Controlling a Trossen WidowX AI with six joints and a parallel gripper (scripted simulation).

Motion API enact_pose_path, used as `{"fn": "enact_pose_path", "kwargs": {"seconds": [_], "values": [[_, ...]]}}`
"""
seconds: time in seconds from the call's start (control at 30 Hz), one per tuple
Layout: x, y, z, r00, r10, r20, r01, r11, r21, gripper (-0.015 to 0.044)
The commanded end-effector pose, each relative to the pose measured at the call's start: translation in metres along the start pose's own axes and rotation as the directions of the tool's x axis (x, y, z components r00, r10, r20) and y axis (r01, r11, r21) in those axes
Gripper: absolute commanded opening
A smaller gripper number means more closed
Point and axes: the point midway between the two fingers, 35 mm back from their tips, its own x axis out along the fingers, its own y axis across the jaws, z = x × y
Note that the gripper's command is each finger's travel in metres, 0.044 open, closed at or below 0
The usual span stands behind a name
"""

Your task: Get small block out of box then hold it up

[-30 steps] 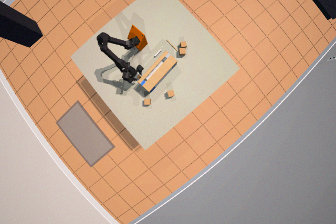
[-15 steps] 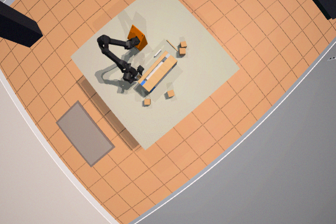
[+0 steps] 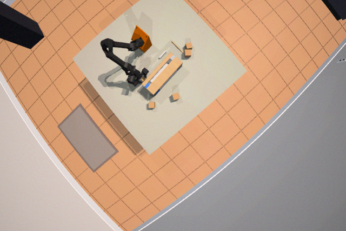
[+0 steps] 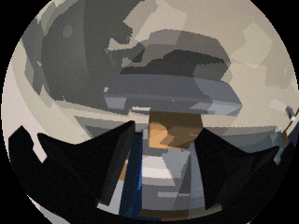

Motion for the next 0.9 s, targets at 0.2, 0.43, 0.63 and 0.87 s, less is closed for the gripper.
{"fn": "enact_pose_path", "kwargs": {"seconds": [0.2, 0.43, 0.63, 0.87], "values": [[0.003, -0.004, 0.002, 1.0, -0.012, 0.004, 0.012, 1.0, -0.008, 0.0088], [-0.012, -0.005, -0.011, 1.0, -0.014, -0.018, 0.013, 0.999, -0.034, 0.0], [-0.037, -0.002, -0.02, 1.0, -0.011, -0.006, 0.011, 1.0, -0.015, 0.0], [-0.055, -0.001, -0.025, 1.0, -0.007, 0.0, 0.007, 1.0, -0.006, 0.0]]}}
